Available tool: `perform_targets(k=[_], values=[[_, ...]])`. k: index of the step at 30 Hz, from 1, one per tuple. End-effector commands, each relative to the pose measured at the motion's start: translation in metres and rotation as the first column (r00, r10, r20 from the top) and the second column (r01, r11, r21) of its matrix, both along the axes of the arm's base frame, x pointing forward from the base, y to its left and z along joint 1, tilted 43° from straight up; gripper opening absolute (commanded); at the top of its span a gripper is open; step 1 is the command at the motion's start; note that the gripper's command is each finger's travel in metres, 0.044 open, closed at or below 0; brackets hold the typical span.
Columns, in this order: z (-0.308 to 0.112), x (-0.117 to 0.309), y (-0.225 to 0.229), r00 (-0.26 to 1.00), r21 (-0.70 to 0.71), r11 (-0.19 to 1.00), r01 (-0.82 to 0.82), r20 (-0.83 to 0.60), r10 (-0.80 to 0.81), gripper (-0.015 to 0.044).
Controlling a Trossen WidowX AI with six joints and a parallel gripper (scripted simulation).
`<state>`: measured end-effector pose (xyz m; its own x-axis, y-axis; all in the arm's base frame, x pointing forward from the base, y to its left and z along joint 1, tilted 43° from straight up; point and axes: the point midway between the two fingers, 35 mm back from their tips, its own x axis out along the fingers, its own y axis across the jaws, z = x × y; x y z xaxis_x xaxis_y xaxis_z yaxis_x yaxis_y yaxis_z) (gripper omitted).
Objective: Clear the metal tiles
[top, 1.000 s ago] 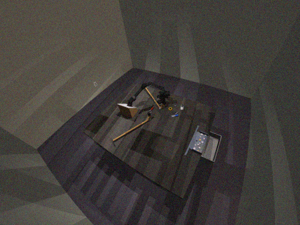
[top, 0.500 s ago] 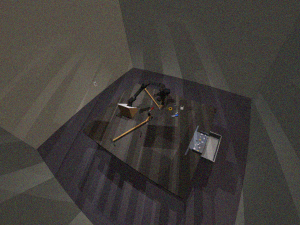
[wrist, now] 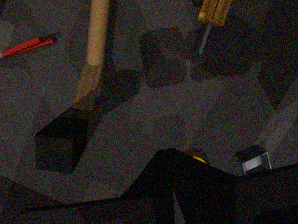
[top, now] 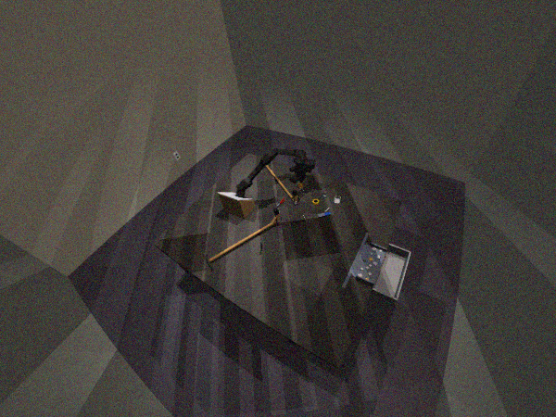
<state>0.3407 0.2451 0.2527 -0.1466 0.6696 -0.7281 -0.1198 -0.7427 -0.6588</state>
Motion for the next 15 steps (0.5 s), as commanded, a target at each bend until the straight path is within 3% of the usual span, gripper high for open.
perform_targets(k=[1, 15], values=[[0.0, 0.002, -0.004, 1.0, 0.003, 1.0, 0.006, -0.003, -0.006, 0.0], [-0.046, 0.04, -0.057, 0.978, -0.051, 0.982, 0.18, -0.102, -0.184, 0.0]])
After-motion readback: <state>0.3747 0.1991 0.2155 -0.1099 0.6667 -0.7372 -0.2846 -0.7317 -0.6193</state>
